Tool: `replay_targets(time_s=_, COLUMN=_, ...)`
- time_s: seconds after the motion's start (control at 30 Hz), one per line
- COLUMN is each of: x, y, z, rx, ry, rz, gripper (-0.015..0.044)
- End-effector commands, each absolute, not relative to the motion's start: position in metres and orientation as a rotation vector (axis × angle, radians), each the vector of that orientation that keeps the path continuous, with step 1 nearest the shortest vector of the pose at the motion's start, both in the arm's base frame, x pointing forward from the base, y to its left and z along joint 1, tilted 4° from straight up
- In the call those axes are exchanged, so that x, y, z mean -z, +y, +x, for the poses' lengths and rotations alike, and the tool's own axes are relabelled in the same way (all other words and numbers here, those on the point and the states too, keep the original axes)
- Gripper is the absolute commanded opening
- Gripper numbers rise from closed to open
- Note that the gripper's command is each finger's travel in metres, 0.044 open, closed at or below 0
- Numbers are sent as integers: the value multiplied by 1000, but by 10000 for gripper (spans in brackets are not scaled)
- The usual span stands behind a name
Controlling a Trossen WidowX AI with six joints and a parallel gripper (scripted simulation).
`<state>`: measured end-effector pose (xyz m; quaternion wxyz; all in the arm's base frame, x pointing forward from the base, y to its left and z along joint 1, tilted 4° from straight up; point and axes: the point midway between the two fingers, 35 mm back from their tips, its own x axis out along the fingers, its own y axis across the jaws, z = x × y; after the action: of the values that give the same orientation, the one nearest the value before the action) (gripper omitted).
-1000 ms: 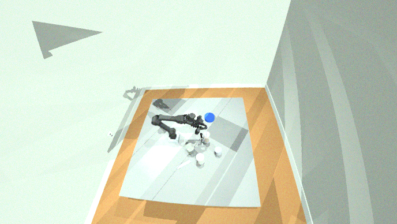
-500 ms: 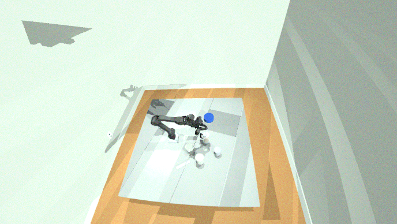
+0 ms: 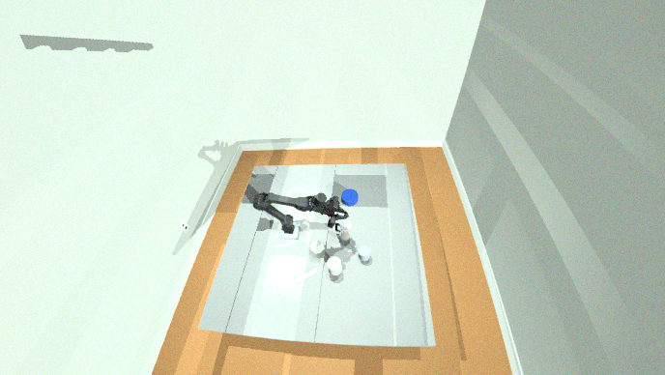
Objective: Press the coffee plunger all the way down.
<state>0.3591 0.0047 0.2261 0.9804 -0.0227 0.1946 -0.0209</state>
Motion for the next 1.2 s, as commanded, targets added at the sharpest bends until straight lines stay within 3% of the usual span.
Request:
replay_targets(time_s=0.0, x=-187, y=3, z=357, rx=40, ry=489, rz=-55, gripper=117)
replay_targets(time_s=1.17, x=-147, y=-1, z=374, rx=41, ry=487, rz=-56, gripper=117)
